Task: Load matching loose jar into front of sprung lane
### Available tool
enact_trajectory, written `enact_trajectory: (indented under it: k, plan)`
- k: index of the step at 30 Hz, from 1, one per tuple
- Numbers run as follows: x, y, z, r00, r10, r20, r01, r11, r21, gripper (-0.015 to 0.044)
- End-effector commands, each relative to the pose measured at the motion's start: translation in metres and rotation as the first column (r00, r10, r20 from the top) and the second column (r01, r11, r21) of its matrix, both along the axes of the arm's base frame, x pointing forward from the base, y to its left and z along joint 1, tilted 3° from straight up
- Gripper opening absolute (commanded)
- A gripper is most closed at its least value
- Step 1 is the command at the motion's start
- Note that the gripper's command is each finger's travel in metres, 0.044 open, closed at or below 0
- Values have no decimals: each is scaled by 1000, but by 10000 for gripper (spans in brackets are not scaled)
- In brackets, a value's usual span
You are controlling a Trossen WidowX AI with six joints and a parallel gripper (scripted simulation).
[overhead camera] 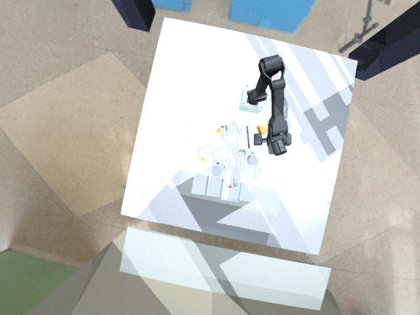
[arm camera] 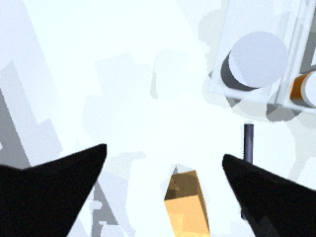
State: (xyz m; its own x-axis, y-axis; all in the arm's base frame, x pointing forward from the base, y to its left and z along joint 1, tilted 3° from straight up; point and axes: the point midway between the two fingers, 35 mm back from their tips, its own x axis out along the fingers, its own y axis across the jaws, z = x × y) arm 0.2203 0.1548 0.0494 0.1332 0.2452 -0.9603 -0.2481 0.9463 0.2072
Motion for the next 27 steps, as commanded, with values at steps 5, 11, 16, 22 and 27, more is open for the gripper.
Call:
enact_trajectory:
  k: [5, 11, 16, 22, 27]
  plan:
    - [-31, -129, -8, 987, -150, -65, 132, 964, -232, 440]
    - [-50, -160, -10, 976, -193, -104, 156, 945, -289, 440]
    - [-47, -160, -13, 976, -193, -104, 156, 945, -289, 440]
    - [-47, -162, -46, 976, -193, -104, 156, 945, -289, 440]
    - [-45, -163, -51, 976, -193, -104, 156, 945, -289, 440]
